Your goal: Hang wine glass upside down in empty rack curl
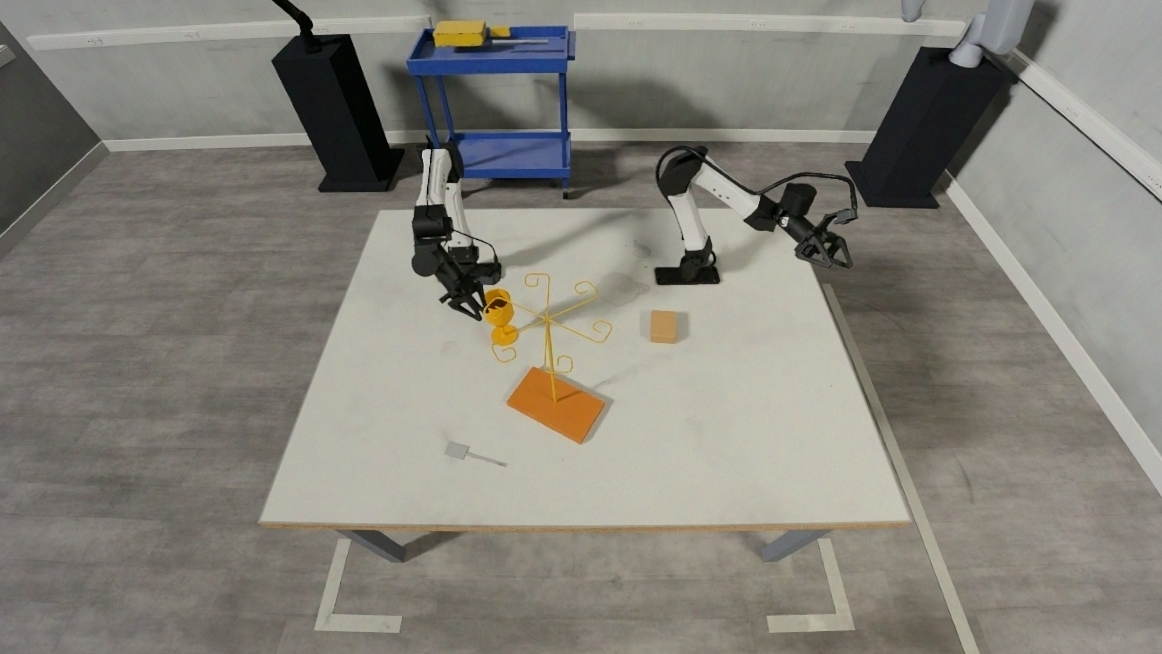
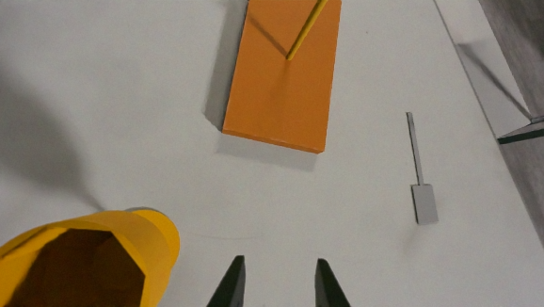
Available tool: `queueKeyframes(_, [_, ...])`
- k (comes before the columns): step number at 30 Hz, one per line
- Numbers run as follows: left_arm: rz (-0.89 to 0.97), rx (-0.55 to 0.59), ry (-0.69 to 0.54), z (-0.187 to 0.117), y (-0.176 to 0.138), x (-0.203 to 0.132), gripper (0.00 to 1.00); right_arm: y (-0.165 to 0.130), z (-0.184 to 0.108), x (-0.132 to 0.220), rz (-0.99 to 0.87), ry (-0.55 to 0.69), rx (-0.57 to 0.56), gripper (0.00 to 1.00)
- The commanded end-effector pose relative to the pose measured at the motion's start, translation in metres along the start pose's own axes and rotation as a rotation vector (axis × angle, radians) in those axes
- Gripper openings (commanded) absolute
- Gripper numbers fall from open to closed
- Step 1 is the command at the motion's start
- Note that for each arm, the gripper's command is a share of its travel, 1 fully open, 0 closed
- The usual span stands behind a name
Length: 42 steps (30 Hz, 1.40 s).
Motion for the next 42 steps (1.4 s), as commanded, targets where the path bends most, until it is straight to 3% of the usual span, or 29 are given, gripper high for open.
queueKeyframes(1, [0.060, -0.001, 0.033, 0.011, 0.011, -0.017, 1.00, 0.015, -0.017, 0.003, -0.156, -0.019, 0.087, 0.31])
queueKeyframes(7, [0.084, 0.023, 0.002, 0.026, 0.008, -0.036, 1.00, 0.023, -0.015, 0.007, -0.251, 0.008, 0.133, 0.31])
queueKeyframes(9, [0.115, 0.012, -0.022, 0.029, 0.012, -0.053, 1.00, 0.038, -0.034, 0.014, -0.343, -0.033, 0.131, 0.31])
queueKeyframes(20, [0.209, 0.046, -0.108, 0.049, 0.006, -0.122, 1.00, 0.065, -0.058, 0.034, -0.678, -0.011, 0.248, 0.31])
queueKeyframes(24, [0.217, 0.072, -0.119, 0.056, -0.001, -0.130, 1.00, 0.068, -0.057, 0.036, -0.724, 0.009, 0.269, 0.31])
queueKeyframes(37, [0.339, 0.072, -0.236, 0.044, -0.002, -0.219, 1.00, 0.093, -0.107, 0.065, -1.138, 0.015, 0.390, 0.31])
queueKeyframes(40, [0.349, 0.093, -0.240, 0.048, -0.008, -0.224, 1.00, 0.093, -0.105, 0.065, -1.166, 0.037, 0.405, 0.31])
queueKeyframes(42, [0.355, 0.107, -0.243, 0.048, -0.011, -0.228, 1.00, 0.071, -0.067, 0.069, -1.158, 0.231, 0.472, 0.31])
Point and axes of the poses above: on each arm, the point where the finger pads meet when closed, its own z axis out along the fingers, its own x axis across the jaws, y = z × x, the point moved 8 cm from there along -z, back along the fingers
